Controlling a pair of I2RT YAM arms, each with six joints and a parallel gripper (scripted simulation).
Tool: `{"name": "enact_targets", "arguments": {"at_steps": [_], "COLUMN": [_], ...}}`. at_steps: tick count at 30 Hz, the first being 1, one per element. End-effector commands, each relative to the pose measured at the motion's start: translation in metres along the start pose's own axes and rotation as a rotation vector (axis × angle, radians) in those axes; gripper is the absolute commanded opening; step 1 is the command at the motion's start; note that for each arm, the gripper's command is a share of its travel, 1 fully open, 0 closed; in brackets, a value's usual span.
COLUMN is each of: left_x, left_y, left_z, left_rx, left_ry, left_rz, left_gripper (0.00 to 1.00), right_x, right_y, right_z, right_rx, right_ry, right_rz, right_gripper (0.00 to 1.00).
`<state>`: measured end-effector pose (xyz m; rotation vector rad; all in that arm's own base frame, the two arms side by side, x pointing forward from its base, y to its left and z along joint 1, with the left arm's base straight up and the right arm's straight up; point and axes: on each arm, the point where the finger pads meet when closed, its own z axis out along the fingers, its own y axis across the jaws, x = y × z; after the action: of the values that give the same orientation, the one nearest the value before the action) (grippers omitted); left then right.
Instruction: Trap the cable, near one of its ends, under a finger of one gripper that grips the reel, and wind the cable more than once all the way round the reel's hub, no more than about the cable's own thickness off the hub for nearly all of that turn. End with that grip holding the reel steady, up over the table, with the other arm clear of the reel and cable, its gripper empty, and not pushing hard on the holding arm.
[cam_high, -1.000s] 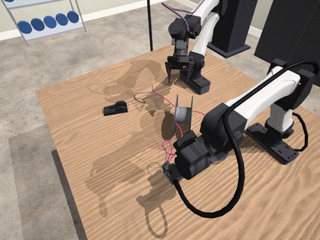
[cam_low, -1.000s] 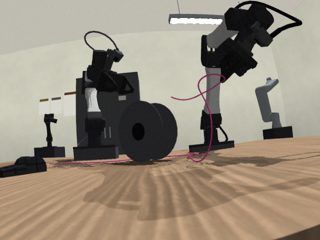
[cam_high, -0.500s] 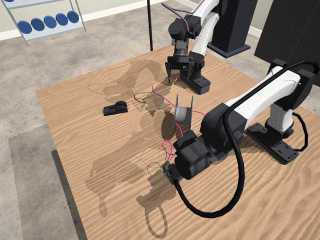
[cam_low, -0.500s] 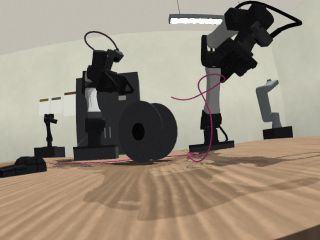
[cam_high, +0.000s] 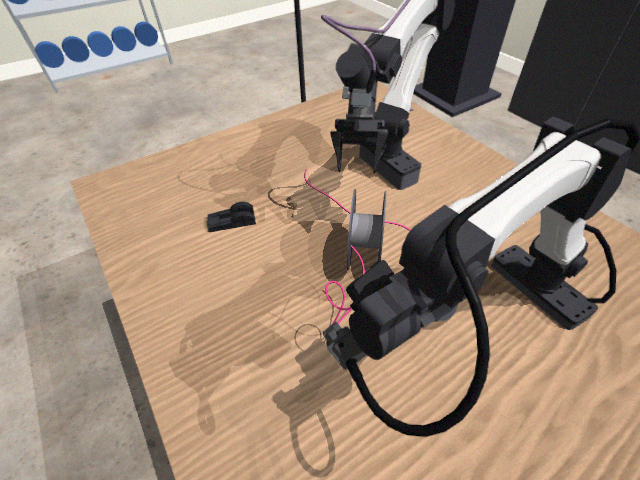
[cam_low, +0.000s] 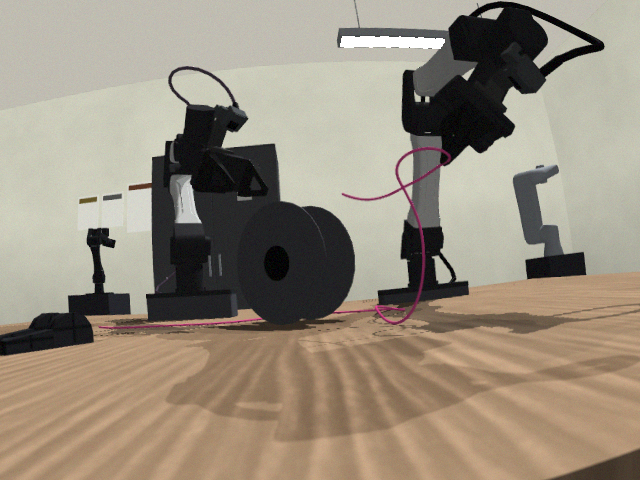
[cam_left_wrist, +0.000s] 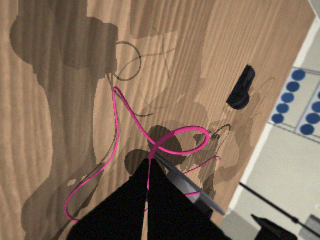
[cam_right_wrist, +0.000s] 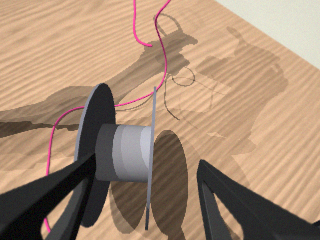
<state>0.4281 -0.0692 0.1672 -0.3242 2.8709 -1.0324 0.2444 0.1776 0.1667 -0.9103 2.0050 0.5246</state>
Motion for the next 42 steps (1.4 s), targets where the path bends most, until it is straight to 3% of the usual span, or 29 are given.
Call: {"name": "enact_targets", "arguments": {"at_steps": [1, 17, 33, 42], "left_x": [-0.002, 0.000, 0.004, 0.022], "left_y": [0.000, 0.000, 0.000, -0.023], "left_z": [0.002, 0.000, 0.001, 0.001], "left_rx": [0.014, 0.013, 0.013, 0.016], "left_ry": [0.019, 0.018, 0.026, -0.010], "left_rz": [-0.004, -0.007, -0.009, 0.018], "left_gripper": [0.00, 0.00, 0.00, 0.00], "right_x": [-0.008, 0.005, 0.005, 0.006], "right_y": [-0.002, -0.008, -0.006, -0.007], "right_z": [0.004, 0.023, 0.018, 0.018], "right_rx": [0.013, 0.016, 0.021, 0.021], "right_ry": [-0.043, -0.047, -0.065, -0.063], "right_rz": [-0.013, -0.013, -0.019, -0.018], "right_gripper": [0.75, 0.75, 0.75, 0.75]}}
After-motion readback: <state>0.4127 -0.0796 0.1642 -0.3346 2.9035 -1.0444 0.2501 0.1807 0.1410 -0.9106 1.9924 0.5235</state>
